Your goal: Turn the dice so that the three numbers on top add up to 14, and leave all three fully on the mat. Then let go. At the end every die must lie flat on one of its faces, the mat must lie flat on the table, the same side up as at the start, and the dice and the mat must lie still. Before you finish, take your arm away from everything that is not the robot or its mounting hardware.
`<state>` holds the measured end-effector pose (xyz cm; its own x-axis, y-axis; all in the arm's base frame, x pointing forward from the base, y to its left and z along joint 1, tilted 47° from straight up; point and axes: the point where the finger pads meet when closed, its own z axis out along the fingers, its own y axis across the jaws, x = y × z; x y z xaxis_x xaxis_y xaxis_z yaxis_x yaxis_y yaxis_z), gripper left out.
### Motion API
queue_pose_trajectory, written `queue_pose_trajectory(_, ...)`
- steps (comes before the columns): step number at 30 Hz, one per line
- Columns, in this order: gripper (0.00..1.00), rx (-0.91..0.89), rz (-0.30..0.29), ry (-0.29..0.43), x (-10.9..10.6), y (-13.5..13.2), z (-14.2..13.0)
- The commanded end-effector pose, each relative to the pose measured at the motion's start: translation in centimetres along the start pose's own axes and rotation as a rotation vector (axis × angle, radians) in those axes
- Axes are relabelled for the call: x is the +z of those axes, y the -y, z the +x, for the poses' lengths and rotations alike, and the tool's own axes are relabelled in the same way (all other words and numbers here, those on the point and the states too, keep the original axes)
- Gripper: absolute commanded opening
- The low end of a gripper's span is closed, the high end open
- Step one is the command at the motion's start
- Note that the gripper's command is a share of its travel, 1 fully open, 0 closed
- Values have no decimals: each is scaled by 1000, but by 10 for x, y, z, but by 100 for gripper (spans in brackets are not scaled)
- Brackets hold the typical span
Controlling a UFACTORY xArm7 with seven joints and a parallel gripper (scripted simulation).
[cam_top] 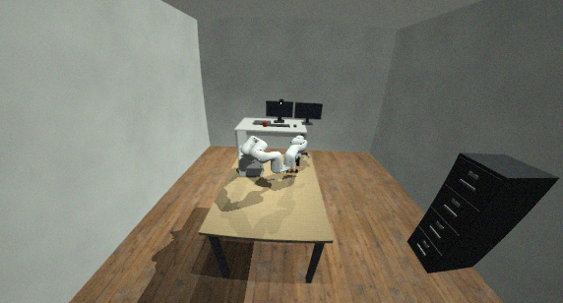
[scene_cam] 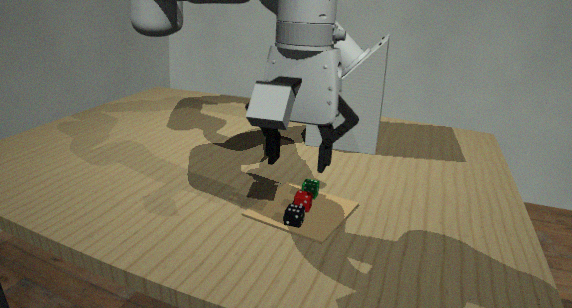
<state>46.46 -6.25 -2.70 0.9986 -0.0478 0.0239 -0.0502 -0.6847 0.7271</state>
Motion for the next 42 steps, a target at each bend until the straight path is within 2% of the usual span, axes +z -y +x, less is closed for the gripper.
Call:
queue_pose_trajectory(1,100,0,3,-5,-3,1,1)
queue_pose_trajectory(22,100,0,3,-5,-8,1,1)
queue_pose_trajectory(28,100,0,3,-5,-29,1,1)
queue_pose_trajectory(30,100,0,3,-5,-29,1,1)
queue_pose_trajectory(38,100,0,3,-5,-68,1,1)
queue_pose_trajectory(42,100,0,3,-5,-81,1,1)
